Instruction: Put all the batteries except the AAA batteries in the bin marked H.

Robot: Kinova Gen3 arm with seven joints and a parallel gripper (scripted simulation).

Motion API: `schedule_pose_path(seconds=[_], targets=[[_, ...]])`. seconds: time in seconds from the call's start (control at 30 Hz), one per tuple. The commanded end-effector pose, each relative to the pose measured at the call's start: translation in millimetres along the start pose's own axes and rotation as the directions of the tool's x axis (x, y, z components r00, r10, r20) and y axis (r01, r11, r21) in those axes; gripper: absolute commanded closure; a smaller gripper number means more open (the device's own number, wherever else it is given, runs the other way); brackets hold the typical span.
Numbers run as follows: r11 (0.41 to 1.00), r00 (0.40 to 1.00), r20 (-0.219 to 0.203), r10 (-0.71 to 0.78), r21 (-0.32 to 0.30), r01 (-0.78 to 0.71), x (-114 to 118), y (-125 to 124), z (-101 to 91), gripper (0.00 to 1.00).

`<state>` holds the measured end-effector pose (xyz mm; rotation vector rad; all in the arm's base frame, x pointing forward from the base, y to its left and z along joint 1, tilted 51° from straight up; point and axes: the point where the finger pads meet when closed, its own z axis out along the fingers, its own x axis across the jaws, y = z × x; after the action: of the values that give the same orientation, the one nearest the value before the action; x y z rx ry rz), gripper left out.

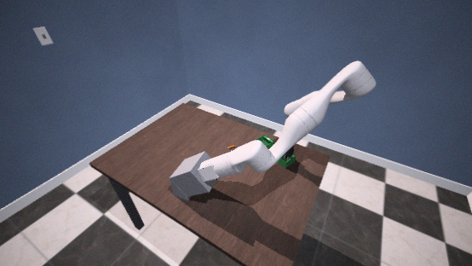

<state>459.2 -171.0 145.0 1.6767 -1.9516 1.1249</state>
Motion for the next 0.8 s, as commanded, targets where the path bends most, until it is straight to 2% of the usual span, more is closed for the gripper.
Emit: schedule_pose_path(seconds=[0.0, 0.5, 0.77], targets=[[1.000, 1.000, 0.004, -0.010, 0.003, 0.010, -2, 0, -7.5, 0.69], [1.000, 1.000, 0.006, -0.008, 0.005, 0.008, -2, -2, -25.3, 0.69], [1.000, 1.000, 0.006, -0.008, 0.005, 0.008, -2, -2, -55.5, 0.69]])
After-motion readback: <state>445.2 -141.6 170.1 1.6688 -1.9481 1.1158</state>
